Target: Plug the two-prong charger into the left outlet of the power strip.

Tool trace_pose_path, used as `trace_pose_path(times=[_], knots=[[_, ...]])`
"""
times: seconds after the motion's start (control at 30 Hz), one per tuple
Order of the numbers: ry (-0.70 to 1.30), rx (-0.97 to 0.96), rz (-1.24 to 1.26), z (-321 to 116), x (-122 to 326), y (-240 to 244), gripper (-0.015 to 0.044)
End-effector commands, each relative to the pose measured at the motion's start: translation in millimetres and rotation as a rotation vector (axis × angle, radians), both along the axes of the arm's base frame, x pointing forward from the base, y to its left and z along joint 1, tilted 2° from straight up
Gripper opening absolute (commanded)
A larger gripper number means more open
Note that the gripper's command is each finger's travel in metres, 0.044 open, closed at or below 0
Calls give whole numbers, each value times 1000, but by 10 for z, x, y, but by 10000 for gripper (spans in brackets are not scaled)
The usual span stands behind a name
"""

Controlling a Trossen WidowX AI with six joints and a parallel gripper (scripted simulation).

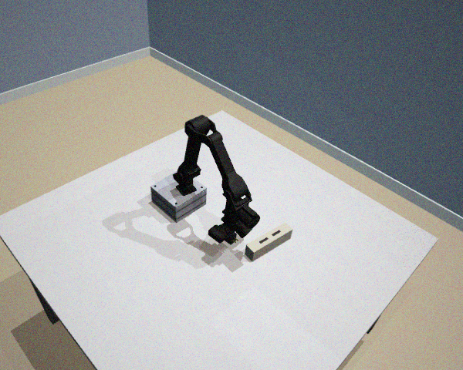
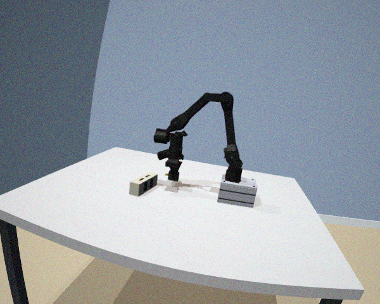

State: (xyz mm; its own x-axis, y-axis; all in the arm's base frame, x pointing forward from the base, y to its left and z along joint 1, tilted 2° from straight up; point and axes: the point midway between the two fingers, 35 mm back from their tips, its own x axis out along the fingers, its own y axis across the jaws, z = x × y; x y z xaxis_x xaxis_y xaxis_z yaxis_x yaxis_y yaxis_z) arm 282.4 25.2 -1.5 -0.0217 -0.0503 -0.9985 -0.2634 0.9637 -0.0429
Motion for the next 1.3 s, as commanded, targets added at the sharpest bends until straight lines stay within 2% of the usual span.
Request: trace_pose_path(times=[0.0, 1.27], knots=[[-3, 5, -14, -20, 21, 90, 0], [-1, 16, -126, -196, -106, 955, 0]])
